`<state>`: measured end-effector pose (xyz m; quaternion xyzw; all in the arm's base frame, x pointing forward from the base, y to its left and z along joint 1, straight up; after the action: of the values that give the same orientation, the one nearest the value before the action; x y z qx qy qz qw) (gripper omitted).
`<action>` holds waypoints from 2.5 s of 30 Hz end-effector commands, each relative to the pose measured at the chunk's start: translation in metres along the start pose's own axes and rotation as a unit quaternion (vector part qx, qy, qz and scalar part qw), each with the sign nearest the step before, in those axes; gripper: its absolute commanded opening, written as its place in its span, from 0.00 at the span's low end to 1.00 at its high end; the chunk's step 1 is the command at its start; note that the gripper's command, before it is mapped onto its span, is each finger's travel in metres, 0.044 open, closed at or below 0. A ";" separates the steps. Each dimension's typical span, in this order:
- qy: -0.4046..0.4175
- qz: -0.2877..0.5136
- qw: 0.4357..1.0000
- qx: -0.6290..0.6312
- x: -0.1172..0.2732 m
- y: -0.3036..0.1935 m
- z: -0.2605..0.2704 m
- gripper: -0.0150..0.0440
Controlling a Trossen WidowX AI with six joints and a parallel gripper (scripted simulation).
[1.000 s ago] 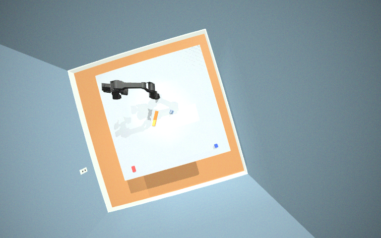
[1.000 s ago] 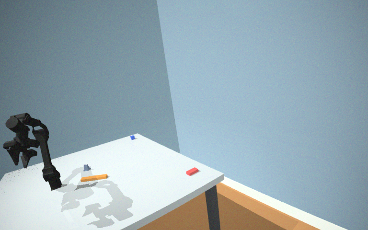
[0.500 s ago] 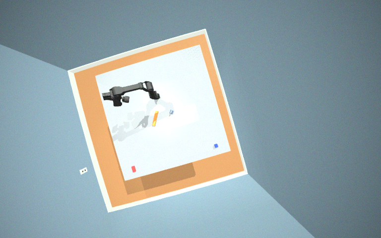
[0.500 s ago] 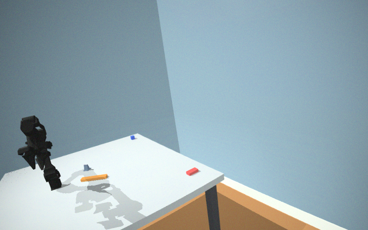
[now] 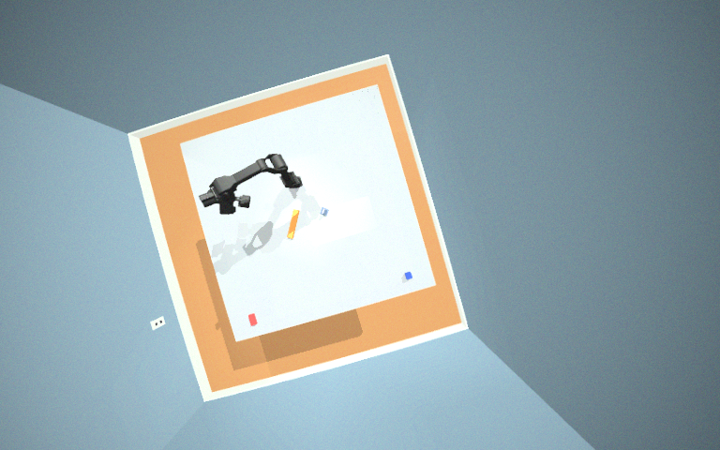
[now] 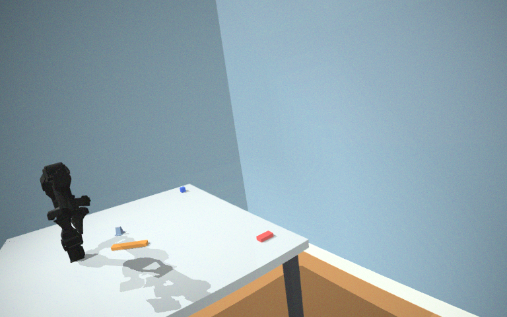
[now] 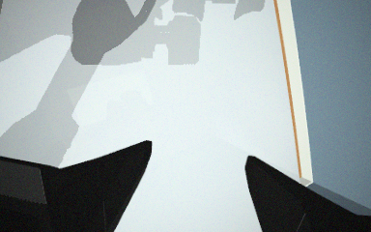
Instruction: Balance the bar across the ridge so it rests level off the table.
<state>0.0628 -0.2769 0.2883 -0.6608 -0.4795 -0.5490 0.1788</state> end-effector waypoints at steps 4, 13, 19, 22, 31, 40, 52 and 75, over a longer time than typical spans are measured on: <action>0.034 -0.001 0.999 -0.012 -0.013 0.019 0.026 0.79; 0.072 0.008 0.997 -0.025 -0.027 0.038 0.061 0.79; 0.094 0.017 0.995 -0.032 -0.034 0.049 0.087 0.79; 0.105 0.023 0.994 -0.036 -0.037 0.054 0.101 0.79; 0.131 0.045 0.989 -0.045 -0.045 0.063 0.142 0.79; 0.151 0.072 0.985 -0.052 -0.050 0.067 0.186 0.79; 0.165 0.112 0.978 -0.059 -0.054 0.063 0.243 0.79; 0.164 0.148 0.973 -0.064 -0.094 0.039 0.306 0.79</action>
<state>0.2716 -0.1042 0.1304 -0.6331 -0.3087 -0.6483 0.2892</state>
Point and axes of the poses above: the point midway between the two fingers, 35 mm back from their tips, its own x axis back along the fingers, its own z axis across the jaws, y = z × x, the point moved 4 cm from there along x, back along the fingers, and after that the axes turned 11 degrees about -x, right-handed, at the moved point
